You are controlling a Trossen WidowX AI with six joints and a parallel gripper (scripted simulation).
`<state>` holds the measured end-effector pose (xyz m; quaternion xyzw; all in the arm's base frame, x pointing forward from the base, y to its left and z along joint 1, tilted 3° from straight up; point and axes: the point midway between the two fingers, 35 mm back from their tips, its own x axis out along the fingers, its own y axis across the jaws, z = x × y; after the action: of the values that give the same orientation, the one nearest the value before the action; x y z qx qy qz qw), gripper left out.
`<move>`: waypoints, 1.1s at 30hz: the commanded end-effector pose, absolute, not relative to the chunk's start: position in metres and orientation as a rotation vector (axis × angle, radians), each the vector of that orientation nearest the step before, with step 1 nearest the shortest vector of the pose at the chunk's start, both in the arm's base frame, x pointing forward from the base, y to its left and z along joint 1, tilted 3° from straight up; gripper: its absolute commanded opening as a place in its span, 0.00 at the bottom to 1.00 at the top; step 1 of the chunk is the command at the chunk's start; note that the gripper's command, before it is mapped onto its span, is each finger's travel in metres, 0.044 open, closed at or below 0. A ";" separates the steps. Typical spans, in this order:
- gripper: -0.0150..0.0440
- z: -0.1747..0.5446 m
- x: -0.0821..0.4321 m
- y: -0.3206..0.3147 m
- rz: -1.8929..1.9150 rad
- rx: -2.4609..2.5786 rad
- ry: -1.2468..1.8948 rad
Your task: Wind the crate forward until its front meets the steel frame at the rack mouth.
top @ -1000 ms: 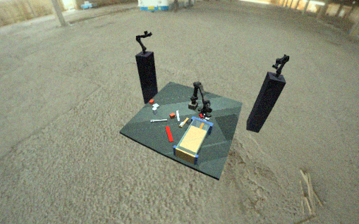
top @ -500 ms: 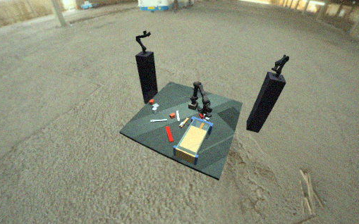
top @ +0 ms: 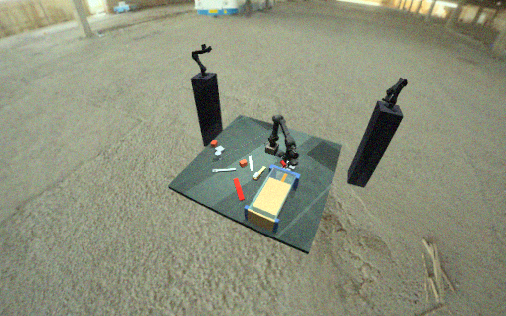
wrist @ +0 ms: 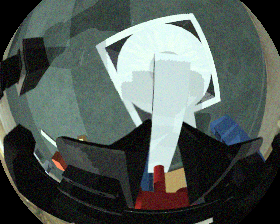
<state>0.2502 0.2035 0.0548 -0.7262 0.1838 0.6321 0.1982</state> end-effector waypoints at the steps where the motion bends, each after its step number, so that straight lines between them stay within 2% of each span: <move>1: 0.25 0.051 0.249 0.202 1.744 -2.001 0.555; 33: 0.25 0.050 0.250 0.203 1.759 -2.016 0.534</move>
<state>0.2496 0.2027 0.0545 -0.7234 0.1945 0.6293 0.2070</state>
